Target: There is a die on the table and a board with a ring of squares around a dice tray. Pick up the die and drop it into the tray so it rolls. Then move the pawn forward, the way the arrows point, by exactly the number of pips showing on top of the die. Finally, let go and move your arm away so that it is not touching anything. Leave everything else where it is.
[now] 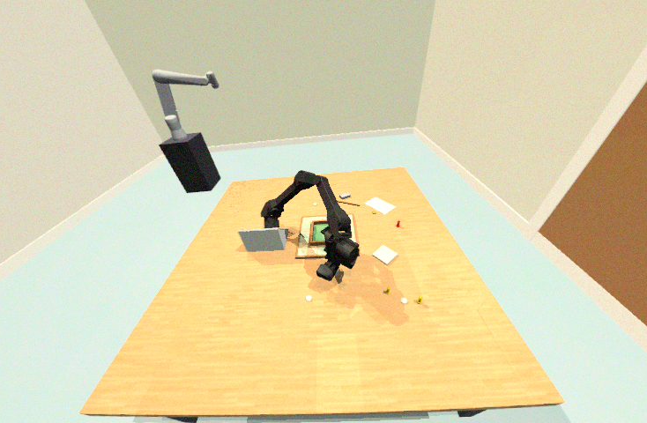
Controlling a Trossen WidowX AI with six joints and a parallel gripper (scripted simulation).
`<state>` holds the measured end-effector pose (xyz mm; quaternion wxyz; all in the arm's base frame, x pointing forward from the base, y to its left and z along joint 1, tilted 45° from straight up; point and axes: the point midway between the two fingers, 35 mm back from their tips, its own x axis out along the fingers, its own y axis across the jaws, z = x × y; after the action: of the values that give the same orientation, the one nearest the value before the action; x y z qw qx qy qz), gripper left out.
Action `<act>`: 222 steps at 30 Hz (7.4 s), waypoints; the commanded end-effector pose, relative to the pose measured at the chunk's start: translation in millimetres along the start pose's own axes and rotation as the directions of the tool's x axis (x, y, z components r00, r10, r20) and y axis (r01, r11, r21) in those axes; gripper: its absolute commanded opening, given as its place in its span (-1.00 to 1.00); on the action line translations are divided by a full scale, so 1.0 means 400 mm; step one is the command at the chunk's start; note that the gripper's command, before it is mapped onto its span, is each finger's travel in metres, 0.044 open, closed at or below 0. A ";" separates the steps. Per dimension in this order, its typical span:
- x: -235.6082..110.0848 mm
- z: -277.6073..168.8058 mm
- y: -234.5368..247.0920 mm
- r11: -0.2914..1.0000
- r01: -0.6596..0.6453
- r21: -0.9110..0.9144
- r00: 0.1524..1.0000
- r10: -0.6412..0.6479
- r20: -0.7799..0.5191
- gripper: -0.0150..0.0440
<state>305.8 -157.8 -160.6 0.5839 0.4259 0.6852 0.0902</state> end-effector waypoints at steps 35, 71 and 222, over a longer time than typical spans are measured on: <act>-0.305 0.023 -0.003 1.000 0.001 0.006 1.000 -0.001 -0.001 -0.49; -0.272 -0.147 0.315 0.800 0.005 0.600 1.000 -0.011 0.006 -0.49; -0.191 -0.020 0.369 0.867 0.003 -0.498 1.000 -0.006 -0.004 0.19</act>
<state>321.7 -92.0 30.8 0.5446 0.4599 0.7013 0.0111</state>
